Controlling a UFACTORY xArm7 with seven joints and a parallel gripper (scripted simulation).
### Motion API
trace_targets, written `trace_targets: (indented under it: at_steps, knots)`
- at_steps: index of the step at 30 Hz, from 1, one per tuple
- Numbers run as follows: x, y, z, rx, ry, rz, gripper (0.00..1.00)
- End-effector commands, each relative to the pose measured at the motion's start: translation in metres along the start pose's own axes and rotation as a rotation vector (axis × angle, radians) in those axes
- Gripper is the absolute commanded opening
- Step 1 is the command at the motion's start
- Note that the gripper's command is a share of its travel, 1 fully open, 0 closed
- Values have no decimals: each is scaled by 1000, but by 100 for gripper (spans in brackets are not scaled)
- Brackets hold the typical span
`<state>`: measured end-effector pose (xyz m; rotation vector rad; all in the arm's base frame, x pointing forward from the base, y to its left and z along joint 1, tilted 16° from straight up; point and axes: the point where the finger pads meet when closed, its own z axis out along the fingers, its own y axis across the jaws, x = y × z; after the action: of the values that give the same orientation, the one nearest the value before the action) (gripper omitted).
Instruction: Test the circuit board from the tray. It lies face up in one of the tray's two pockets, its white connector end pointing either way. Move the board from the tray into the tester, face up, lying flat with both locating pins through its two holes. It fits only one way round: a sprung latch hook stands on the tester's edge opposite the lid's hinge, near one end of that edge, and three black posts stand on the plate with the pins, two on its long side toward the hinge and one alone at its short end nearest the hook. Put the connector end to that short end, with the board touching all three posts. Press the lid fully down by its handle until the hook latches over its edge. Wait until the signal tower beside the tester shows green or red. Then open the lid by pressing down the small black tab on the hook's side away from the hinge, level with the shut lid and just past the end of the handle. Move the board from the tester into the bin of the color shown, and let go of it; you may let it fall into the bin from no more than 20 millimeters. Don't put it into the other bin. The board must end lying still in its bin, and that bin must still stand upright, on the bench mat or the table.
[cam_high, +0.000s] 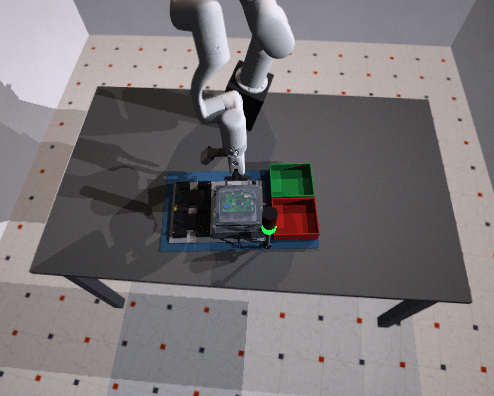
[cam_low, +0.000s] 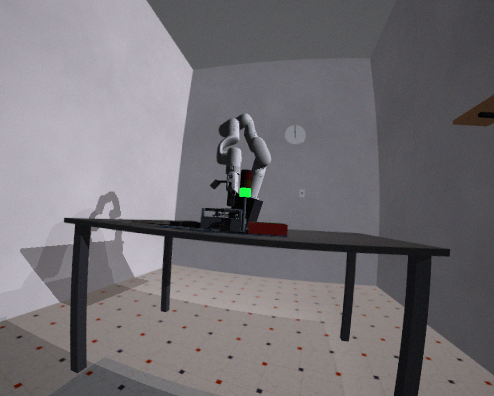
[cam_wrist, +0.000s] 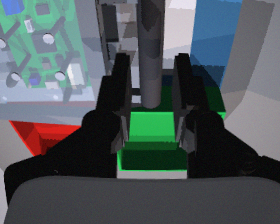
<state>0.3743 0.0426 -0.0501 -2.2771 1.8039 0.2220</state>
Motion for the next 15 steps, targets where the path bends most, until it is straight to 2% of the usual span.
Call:
trace_targets:
  at_steps: [1,15]
  knots:
    - [1,-1,4,3,2,0,27]
    - [1,-2,7,3,2,0,27]
